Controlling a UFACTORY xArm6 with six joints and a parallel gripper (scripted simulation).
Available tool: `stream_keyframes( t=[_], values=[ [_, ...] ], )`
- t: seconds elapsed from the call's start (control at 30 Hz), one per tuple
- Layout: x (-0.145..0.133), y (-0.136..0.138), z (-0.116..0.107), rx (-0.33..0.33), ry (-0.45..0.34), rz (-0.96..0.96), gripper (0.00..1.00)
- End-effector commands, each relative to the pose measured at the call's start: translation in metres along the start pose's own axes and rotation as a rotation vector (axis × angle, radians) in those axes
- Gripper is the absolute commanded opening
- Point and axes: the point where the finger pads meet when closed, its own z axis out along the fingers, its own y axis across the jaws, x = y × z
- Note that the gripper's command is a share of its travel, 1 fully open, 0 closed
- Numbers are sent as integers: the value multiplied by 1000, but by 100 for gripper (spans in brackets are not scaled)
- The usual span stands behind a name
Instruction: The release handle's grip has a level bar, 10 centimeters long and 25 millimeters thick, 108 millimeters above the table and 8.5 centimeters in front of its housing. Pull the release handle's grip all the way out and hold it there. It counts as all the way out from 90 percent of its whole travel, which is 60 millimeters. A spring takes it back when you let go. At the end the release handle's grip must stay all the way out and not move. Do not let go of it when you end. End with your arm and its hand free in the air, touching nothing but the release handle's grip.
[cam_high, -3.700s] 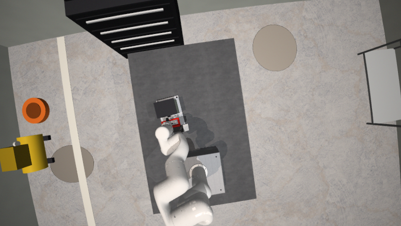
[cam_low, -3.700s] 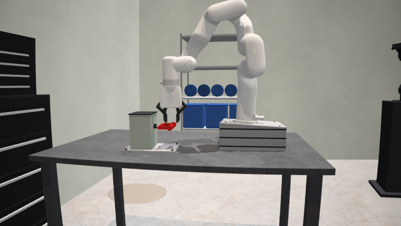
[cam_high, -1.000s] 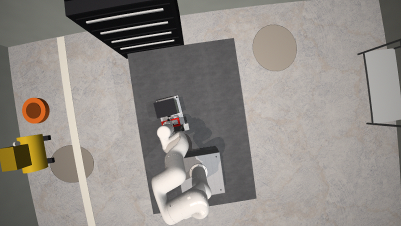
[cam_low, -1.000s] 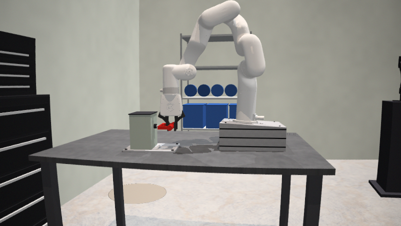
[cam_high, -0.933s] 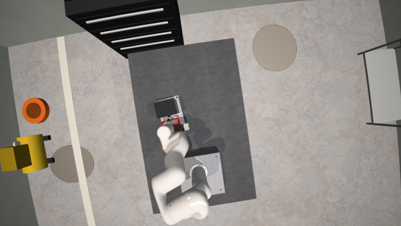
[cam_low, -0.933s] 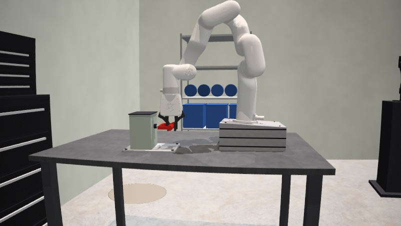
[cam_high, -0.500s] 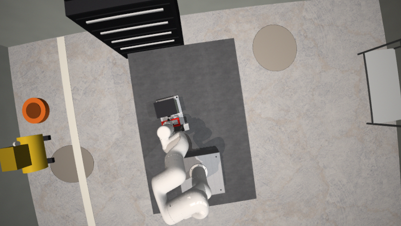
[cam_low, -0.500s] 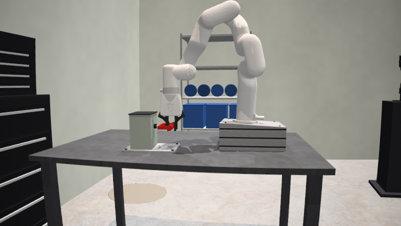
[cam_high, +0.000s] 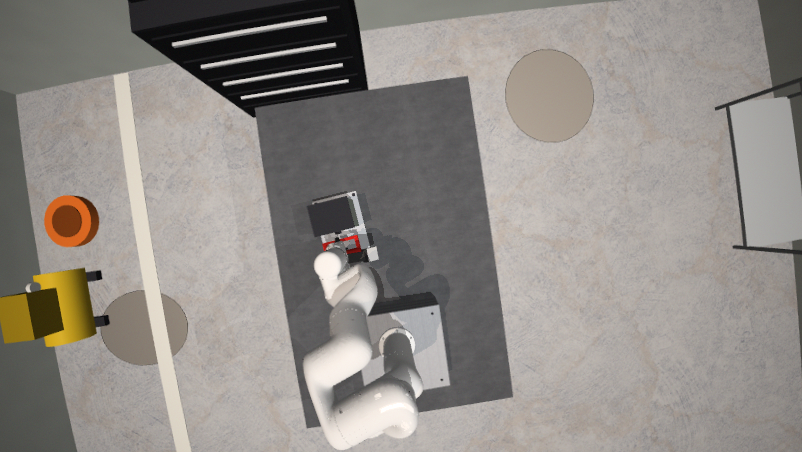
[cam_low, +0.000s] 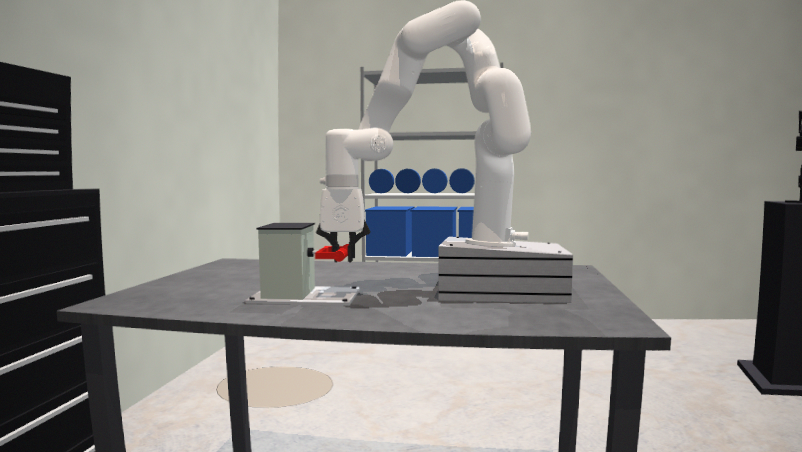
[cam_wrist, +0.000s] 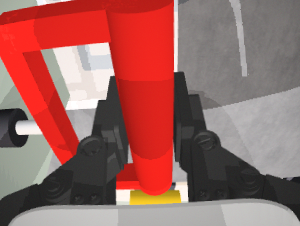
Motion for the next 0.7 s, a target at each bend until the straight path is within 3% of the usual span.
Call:
stream_keyframes(
  t=[0.0,0.67],
  values=[
    [0,2,-1,3,-1,0,0],
    [0,39,-1,3,-1,0,0]
  ],
)
